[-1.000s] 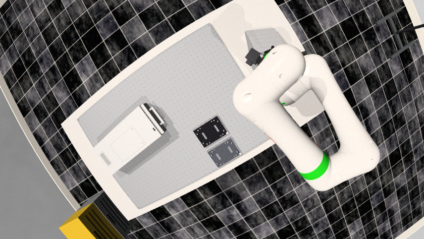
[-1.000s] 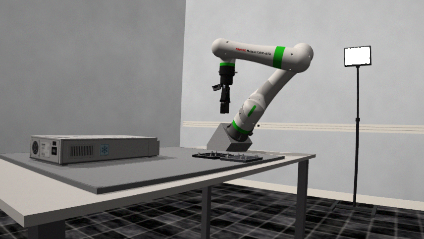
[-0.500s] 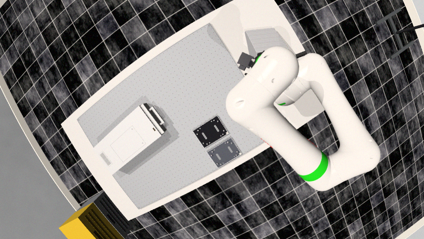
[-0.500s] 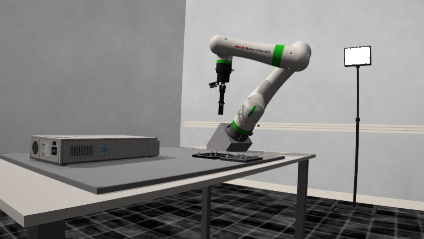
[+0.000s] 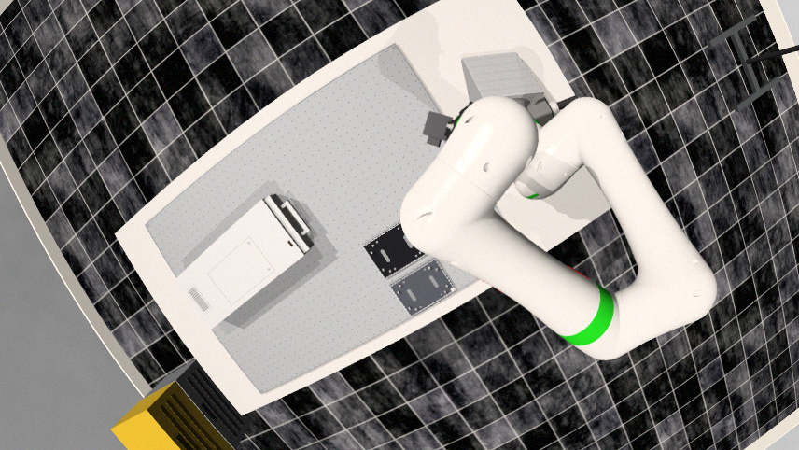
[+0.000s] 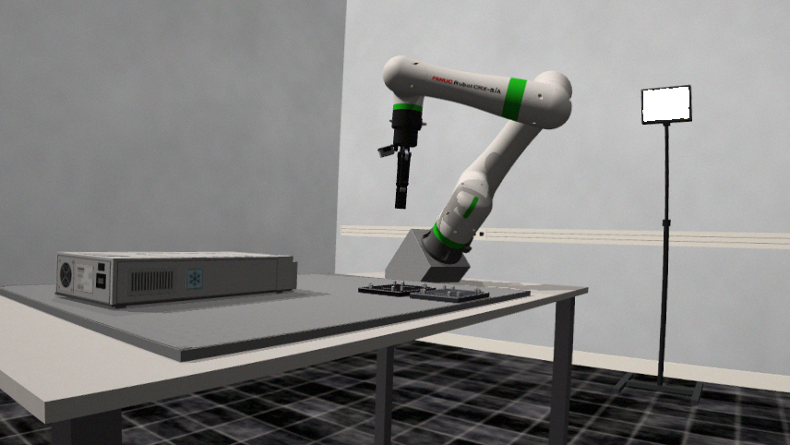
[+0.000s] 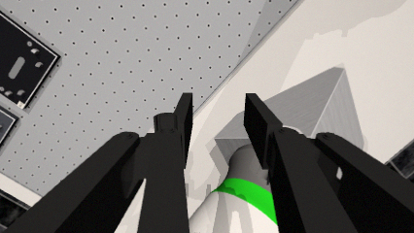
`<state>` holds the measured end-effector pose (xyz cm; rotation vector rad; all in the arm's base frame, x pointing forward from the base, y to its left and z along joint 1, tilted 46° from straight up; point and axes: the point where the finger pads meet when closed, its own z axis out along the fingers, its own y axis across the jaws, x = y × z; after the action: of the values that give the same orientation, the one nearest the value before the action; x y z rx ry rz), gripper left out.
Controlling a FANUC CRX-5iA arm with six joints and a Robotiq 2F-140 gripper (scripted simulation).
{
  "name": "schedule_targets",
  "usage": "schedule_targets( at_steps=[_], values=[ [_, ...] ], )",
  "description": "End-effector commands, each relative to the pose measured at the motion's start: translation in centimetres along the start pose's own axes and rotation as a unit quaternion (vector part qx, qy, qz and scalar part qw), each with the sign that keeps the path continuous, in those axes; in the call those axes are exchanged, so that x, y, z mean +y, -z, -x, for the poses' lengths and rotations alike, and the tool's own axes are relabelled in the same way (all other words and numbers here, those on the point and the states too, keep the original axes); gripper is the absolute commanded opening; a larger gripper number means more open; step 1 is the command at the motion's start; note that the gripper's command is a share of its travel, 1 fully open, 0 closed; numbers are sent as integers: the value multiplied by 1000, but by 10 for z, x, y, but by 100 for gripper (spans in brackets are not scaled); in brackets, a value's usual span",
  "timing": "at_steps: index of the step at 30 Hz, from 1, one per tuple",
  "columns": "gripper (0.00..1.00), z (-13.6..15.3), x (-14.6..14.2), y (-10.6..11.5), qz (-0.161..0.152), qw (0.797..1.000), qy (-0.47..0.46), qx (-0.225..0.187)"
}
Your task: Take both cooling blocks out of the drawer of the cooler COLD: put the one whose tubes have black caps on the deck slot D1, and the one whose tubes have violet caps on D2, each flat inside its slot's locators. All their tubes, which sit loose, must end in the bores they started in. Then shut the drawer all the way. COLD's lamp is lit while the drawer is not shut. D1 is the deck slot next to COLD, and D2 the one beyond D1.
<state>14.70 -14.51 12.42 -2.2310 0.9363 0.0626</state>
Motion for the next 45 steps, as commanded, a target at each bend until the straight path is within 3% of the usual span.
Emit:
schedule_targets(
  at_steps=[1,5,13,19,26,32,39,45],
  values=[
    [35,-8,-7,3,-1,1000,26,1],
    [35,-20,-18,7,-4,997,79,2],
    [35,-36,-35,12,-4,997,82,2],
    [35,-51,-53,15,-9,987,161,3],
    [35,-64,-68,18,-10,986,164,3],
    [35,-77,-88,20,-17,970,242,3],
    [35,-92,-112,23,-17,969,246,3],
    [35,-100,-126,23,-23,955,297,2]
  ],
)
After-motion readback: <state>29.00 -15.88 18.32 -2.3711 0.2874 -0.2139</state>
